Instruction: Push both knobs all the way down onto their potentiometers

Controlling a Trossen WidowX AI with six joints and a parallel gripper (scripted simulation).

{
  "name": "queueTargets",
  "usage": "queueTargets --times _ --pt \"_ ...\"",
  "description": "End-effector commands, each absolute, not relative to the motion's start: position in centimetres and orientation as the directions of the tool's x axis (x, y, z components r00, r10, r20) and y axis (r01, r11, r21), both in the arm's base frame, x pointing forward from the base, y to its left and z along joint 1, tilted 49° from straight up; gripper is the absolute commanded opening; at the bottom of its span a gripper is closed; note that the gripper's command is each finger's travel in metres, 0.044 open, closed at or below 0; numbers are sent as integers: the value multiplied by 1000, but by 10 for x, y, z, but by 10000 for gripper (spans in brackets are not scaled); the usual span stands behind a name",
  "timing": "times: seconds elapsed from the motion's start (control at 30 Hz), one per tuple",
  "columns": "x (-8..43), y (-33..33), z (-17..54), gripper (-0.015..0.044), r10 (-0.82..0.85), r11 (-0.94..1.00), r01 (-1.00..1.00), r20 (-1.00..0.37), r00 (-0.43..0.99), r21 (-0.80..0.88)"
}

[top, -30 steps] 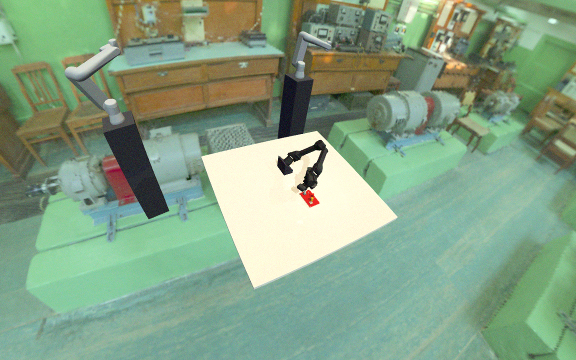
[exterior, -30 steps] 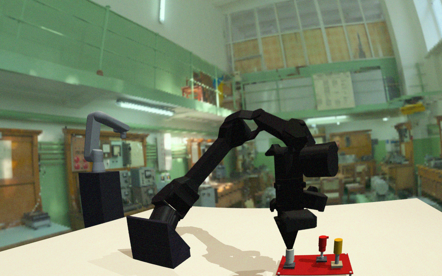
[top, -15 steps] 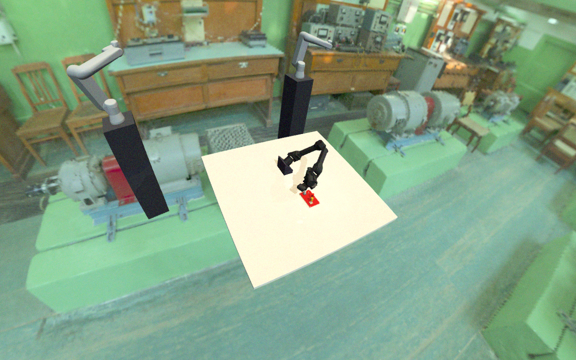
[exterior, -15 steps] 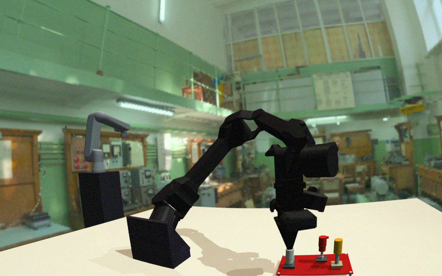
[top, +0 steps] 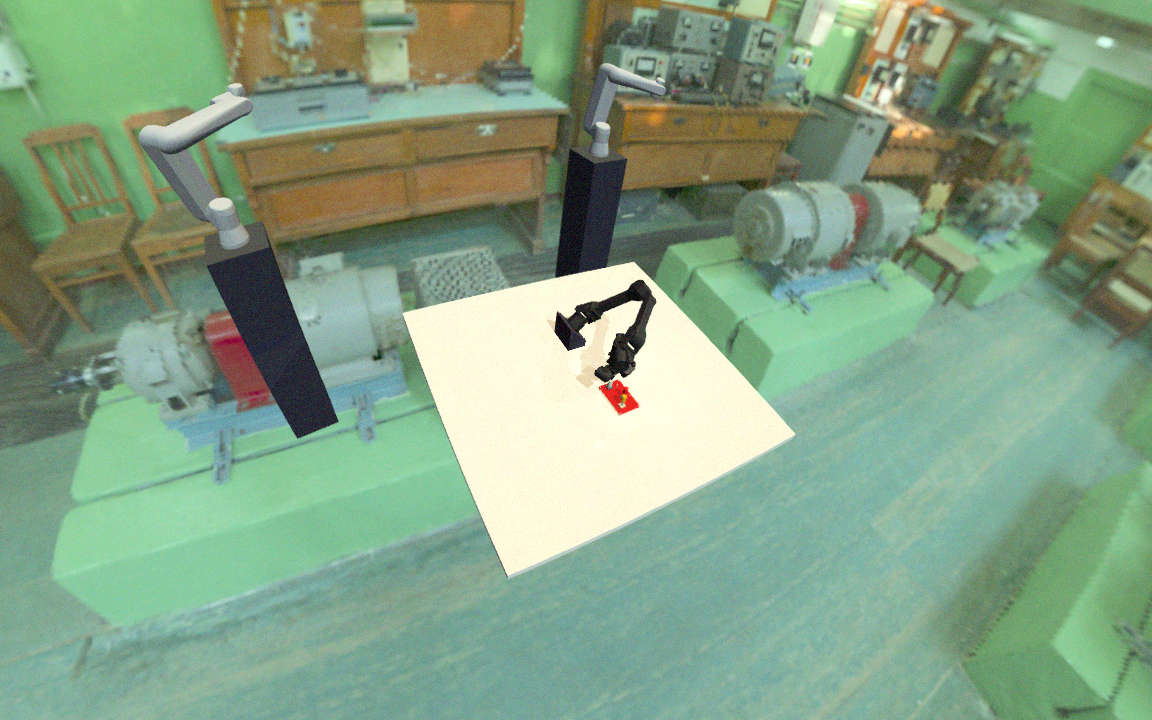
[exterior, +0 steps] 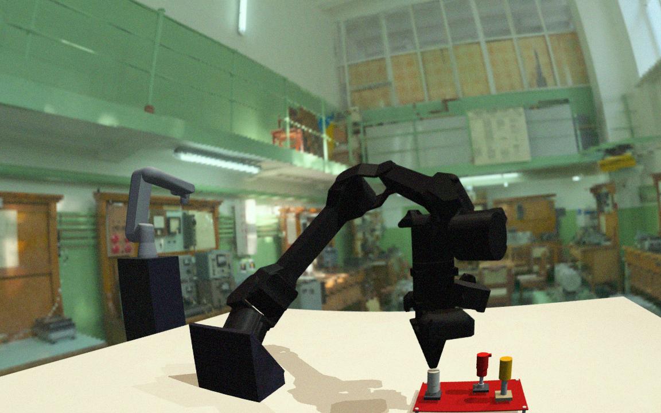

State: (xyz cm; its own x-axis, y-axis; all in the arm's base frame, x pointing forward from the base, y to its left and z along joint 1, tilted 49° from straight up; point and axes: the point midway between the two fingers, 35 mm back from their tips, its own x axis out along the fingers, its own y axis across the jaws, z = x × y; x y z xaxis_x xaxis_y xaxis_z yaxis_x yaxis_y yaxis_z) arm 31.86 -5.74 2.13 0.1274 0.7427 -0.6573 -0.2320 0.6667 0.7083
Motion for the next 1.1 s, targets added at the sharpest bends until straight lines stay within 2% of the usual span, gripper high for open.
queueTargets --times 0.0,0.07,0.33,0.6,1.07 --pt "319 -65 26 0 737 673 -234 -662 133 702" --pt "318 -66 27 0 737 673 -234 -662 133 702" --pt "318 -61 24 210 743 667 -232 -657 129 708" --pt "331 -77 38 0 706 706 -69 -693 143 705" --pt "361 -87 58 0 722 591 384 -677 139 709"
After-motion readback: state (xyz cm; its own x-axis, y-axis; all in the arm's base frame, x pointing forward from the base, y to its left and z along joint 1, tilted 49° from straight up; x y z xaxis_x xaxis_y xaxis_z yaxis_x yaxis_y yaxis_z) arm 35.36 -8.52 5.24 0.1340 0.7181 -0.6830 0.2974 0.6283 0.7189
